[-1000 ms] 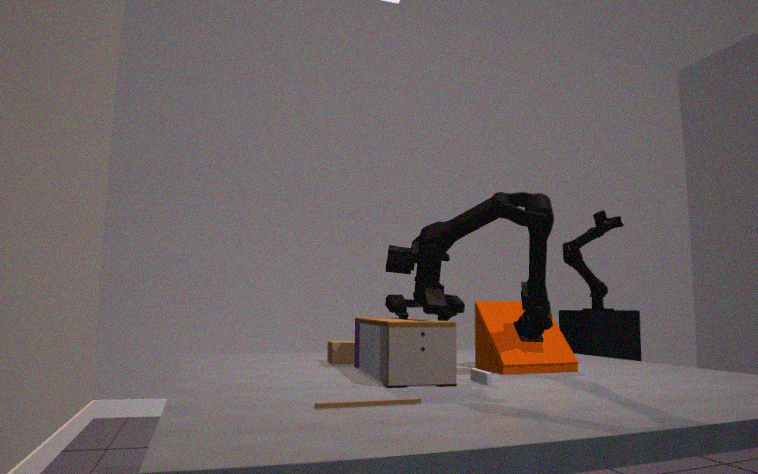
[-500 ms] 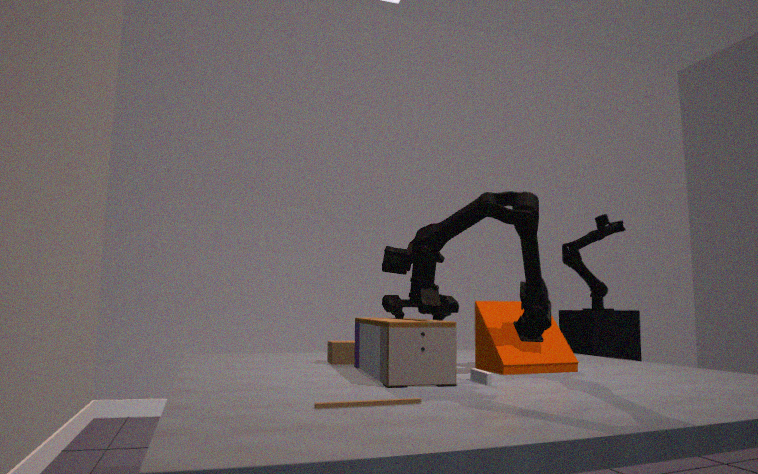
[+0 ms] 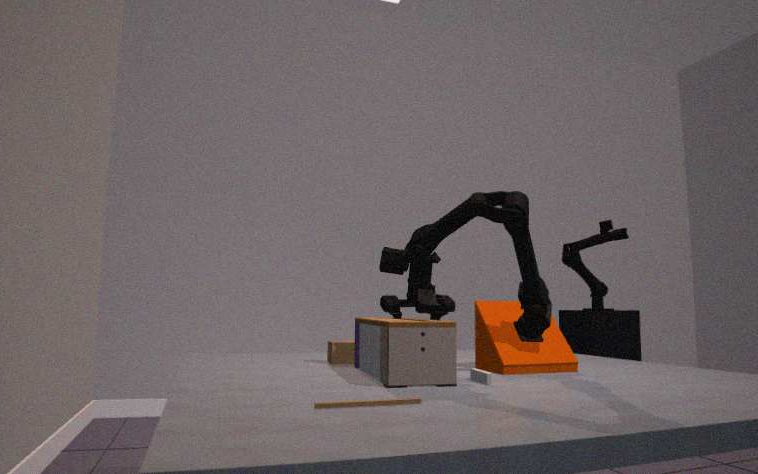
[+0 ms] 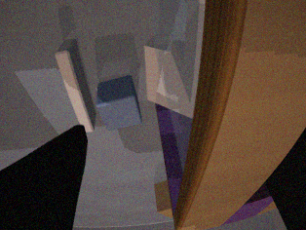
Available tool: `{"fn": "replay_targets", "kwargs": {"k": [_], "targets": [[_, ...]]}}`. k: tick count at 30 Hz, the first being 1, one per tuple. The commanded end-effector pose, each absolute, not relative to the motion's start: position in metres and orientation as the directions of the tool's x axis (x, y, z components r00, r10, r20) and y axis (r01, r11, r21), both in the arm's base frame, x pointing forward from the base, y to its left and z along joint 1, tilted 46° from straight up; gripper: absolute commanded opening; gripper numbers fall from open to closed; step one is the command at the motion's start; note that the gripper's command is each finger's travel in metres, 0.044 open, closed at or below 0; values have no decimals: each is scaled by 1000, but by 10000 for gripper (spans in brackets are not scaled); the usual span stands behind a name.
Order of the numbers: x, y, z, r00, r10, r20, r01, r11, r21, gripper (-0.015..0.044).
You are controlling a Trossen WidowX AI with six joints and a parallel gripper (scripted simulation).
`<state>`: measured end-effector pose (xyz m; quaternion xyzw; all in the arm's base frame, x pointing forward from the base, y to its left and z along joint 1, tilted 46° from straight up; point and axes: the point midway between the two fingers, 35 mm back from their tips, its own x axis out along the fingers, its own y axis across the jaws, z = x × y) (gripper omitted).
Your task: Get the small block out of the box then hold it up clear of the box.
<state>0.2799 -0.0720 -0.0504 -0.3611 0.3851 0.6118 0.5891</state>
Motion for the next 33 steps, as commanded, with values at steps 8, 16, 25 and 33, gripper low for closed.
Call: {"fn": "replay_targets", "kwargs": {"k": [8, 16, 25, 33], "targets": [[281, -117, -7, -44, 440, -897, -999, -4, 47, 400], [277, -122, -14, -2, 478, -878, -870, 432, 237, 285], [267, -132, -21, 70, 545, -836, -79, 838, 540, 285], [258, -141, -26, 141, 590, -795, 659, 543, 520, 285]]}}
